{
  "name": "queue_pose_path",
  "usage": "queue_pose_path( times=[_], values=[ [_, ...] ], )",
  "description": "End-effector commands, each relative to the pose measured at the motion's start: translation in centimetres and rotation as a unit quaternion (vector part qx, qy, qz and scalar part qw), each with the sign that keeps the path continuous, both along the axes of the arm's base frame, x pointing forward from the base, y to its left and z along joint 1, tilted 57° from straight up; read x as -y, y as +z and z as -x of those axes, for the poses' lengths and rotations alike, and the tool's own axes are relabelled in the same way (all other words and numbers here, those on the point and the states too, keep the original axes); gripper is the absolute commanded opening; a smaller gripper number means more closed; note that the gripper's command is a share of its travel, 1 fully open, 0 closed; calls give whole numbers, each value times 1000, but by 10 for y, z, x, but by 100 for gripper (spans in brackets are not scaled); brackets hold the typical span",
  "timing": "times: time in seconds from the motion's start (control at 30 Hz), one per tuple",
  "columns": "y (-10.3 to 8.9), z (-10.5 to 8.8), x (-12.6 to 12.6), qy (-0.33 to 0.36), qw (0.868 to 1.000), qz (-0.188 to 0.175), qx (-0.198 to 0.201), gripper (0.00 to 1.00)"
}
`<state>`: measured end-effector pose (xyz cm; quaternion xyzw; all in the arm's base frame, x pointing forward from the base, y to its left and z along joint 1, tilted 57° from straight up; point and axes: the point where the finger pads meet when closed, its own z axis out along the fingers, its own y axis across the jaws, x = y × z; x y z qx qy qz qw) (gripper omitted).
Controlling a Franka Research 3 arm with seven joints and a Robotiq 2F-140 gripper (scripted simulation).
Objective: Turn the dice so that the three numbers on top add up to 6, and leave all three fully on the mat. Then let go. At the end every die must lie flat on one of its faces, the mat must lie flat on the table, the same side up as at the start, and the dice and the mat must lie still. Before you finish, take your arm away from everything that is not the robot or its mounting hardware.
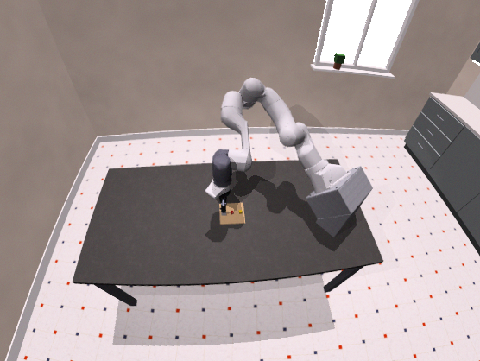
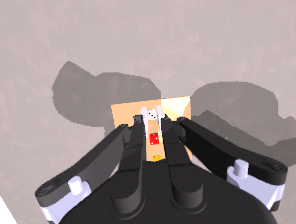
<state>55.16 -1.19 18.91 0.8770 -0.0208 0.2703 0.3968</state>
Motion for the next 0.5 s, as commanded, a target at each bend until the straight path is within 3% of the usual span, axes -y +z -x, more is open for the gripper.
queue_pose_path(
  times=[0.0,0.47],
  values=[
    [-1,-1,0,0,1000,-2,1,14],
    [-1,-1,0,0,1000,-2,1,19]
  ],
)
